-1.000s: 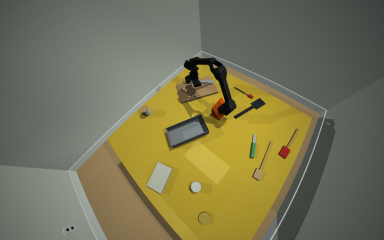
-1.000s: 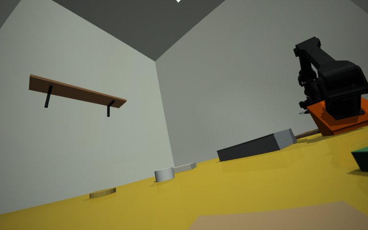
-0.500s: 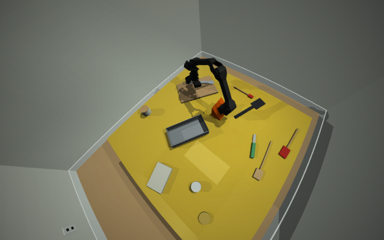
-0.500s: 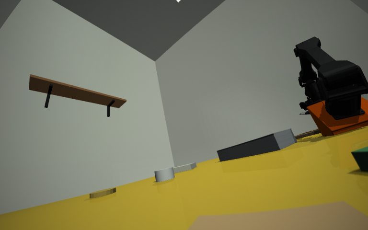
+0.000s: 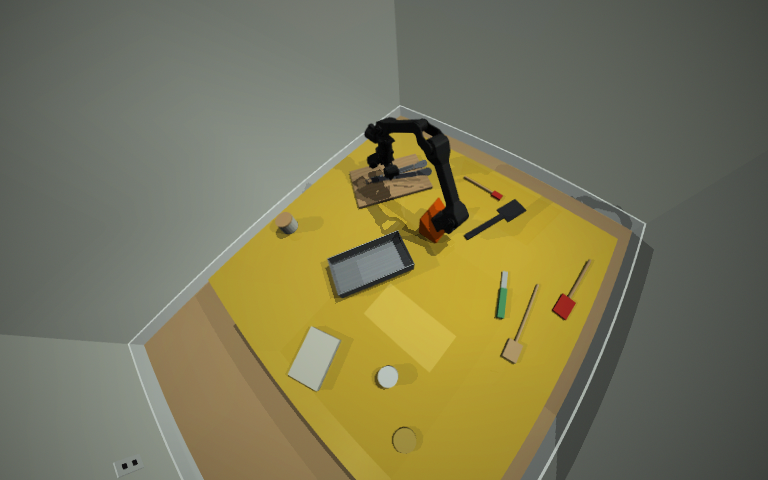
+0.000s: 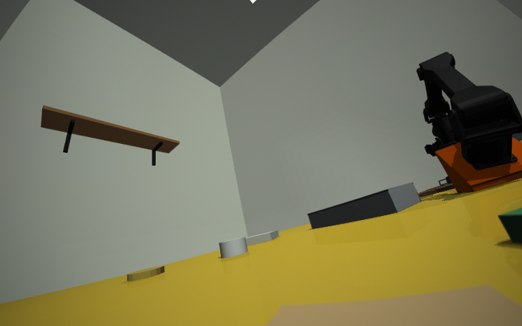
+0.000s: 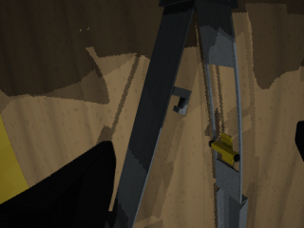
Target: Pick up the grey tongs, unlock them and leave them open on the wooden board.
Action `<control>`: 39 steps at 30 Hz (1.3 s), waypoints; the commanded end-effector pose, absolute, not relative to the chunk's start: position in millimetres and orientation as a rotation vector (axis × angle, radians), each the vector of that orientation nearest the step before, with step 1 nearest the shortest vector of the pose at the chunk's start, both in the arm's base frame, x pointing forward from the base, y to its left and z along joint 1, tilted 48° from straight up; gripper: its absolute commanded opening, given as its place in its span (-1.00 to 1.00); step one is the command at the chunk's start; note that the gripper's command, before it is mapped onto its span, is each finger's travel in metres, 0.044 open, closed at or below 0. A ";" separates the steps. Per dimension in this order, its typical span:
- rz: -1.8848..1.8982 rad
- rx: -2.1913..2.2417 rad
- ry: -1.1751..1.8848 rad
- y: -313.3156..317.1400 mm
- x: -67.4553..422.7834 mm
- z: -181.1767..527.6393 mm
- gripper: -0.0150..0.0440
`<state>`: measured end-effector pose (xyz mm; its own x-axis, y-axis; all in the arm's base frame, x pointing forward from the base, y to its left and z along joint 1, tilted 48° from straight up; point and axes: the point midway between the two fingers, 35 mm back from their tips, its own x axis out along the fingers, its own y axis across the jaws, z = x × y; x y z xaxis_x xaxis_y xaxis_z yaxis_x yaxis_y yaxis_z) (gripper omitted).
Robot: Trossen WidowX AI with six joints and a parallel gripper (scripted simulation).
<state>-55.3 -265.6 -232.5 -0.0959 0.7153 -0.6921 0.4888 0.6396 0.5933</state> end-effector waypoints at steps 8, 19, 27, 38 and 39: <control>0.257 0.976 1.746 -272.0 -25.0 -172.0 1.00; 0.271 0.979 1.745 -249.3 29.5 -66.4 1.00; 0.271 0.976 1.746 -257.3 30.2 -60.1 1.00; 0.269 0.965 1.747 -282.7 32.1 -36.2 1.00; 0.269 0.965 1.747 -282.7 32.1 -36.2 1.00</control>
<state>31.7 -279.1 -38.5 -0.1016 0.7179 -0.6887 0.4739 0.6436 0.6010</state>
